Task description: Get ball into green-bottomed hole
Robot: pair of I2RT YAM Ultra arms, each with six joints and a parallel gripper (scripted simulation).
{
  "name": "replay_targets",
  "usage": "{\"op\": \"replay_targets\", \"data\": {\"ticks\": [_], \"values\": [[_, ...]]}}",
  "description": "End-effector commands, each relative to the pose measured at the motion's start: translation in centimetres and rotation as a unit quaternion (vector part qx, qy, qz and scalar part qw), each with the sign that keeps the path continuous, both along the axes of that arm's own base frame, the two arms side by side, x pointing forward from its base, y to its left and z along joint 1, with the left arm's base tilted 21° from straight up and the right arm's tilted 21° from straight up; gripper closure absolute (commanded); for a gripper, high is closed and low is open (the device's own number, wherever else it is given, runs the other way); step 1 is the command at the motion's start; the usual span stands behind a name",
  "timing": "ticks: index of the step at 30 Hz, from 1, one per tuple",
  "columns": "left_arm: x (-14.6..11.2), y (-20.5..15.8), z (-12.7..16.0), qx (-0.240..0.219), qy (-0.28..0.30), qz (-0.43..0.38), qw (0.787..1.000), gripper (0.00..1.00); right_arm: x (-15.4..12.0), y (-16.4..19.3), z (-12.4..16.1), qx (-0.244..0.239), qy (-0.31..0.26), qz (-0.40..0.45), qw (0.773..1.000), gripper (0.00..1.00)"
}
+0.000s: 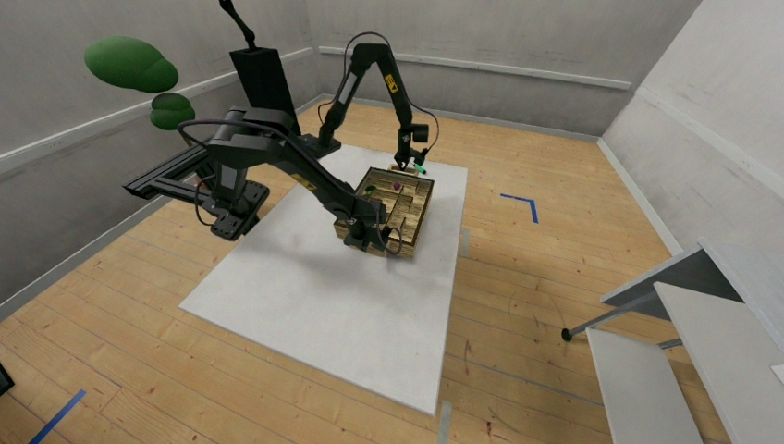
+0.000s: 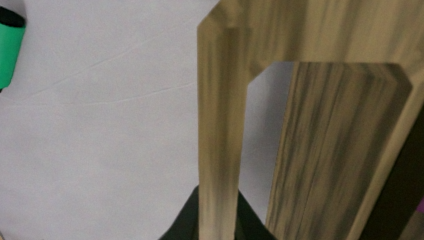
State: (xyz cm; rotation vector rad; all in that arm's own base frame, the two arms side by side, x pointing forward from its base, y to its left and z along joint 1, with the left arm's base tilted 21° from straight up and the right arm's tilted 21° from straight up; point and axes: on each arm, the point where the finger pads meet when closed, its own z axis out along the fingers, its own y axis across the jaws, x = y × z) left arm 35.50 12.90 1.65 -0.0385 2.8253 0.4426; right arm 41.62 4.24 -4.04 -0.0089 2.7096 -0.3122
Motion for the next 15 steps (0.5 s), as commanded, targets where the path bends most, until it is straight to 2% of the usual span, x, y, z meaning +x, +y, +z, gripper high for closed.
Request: {"op": "replay_targets", "data": {"ticks": [1,3,4,7,11,12,13,15], "values": [[1.8,-0.8,0.9,-0.025,-0.013,-0.024,0.999,1.0,1.8,1.2,4.0,-0.014,-0.036,-0.001,0.999,1.0],[2.0,-0.4,1.2,-0.029,-0.019,-0.024,0.999,1.0,1.7,1.3,4.3,-0.02,-0.035,-0.005,0.999,1.0],[3.1,-0.1,2.1,-0.021,-0.047,-0.027,0.998,1.0,2.0,1.5,4.5,-0.018,-0.045,-0.003,0.999,1.0],[3.9,0.3,2.4,-0.03,-0.071,-0.037,0.996,1.0,2.1,1.8,5.4,-0.032,-0.06,-0.008,0.998,1.0],[3.6,0.2,2.1,-0.029,-0.059,-0.028,0.997,1.0,1.9,2.1,5.1,-0.03,-0.049,0.003,0.998,1.0],[3.4,-0.4,0.0,-0.048,-0.04,-0.041,0.997,1.0,1.3,1.7,5.3,-0.044,-0.043,-0.01,0.998,1.0],[3.7,0.0,0.1,-0.049,-0.049,-0.041,0.997,1.0,1.5,1.9,5.8,-0.045,-0.053,-0.01,0.997,1.0],[2.9,0.3,-0.3,-0.059,-0.032,-0.035,0.997,1.0,0.9,1.9,5.8,-0.054,-0.039,-0.015,0.998,1.0]]}}
